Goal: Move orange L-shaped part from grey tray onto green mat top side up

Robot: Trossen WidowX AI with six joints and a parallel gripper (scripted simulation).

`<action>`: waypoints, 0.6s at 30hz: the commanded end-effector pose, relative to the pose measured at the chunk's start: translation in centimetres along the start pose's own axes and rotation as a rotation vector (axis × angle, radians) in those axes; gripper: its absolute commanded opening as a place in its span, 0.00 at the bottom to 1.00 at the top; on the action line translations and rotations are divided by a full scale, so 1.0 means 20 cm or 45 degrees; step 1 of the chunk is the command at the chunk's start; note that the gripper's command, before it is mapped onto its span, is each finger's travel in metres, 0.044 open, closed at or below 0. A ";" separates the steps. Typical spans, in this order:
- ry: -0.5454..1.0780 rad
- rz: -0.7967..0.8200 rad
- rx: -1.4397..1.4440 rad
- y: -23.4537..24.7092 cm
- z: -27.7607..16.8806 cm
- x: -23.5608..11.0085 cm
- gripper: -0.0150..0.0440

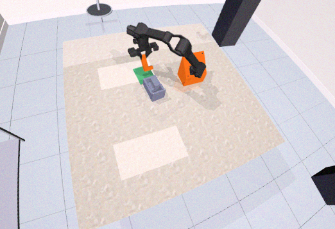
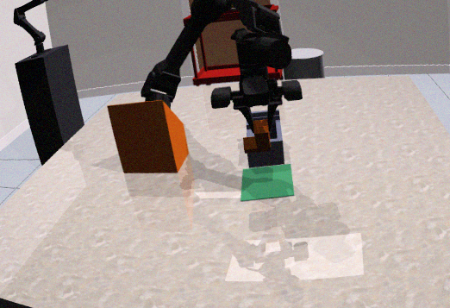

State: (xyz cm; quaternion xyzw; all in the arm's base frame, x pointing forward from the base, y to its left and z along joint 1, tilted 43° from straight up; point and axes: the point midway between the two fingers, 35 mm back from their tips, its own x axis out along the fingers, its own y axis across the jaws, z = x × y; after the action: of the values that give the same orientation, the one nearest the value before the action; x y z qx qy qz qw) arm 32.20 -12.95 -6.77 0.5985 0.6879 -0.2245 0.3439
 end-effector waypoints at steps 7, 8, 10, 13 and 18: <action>0.005 0.004 0.005 0.00 0.00 0.08 0.25; 0.005 0.004 0.005 0.00 0.00 0.09 0.25; 0.006 0.004 0.005 0.00 0.00 0.10 0.25; 0.006 0.004 0.005 0.00 0.00 0.13 0.25; 0.006 0.005 0.005 0.00 0.00 0.17 0.25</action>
State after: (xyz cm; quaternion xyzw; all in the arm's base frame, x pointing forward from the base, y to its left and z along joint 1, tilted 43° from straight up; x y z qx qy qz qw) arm 32.10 -10.96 -8.94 0.5988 0.6877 -0.2239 0.3441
